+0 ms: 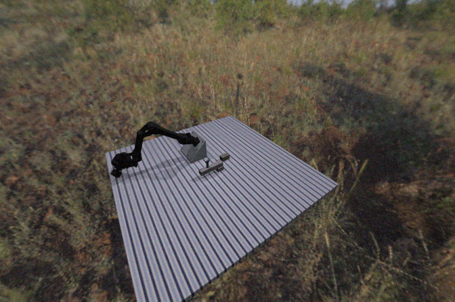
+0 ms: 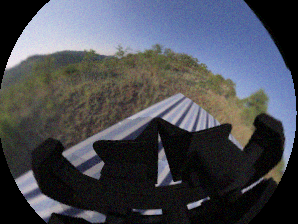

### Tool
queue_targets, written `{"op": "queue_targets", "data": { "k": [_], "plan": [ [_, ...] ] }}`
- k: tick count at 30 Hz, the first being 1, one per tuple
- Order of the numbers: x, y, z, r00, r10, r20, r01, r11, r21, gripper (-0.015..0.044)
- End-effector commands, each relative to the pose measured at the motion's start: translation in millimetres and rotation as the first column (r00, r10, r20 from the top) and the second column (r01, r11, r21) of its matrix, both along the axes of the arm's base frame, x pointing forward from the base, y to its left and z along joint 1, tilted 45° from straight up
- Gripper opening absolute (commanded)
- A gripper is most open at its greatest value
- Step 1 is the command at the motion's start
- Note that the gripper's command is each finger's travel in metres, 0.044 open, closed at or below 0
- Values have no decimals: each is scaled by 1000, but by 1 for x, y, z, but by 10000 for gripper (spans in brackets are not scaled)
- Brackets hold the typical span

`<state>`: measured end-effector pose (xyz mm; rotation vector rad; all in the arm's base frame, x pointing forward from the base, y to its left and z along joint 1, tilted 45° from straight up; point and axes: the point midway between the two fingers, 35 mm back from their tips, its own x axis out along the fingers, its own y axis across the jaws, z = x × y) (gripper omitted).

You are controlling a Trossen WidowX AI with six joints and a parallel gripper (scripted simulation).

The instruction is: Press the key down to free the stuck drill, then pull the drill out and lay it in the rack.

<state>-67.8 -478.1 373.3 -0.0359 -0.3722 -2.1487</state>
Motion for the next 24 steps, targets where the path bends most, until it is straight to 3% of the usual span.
{"op": "queue_targets", "data": {
  "k": [1,14,24],
  "plan": [
    [57,1,4,992,129,-9,-129,992,13,0],
    [260,44,-8,790,602,111,-611,787,85,0],
    [379,120,-55,582,779,231,-810,531,250,0]
  ]
}}
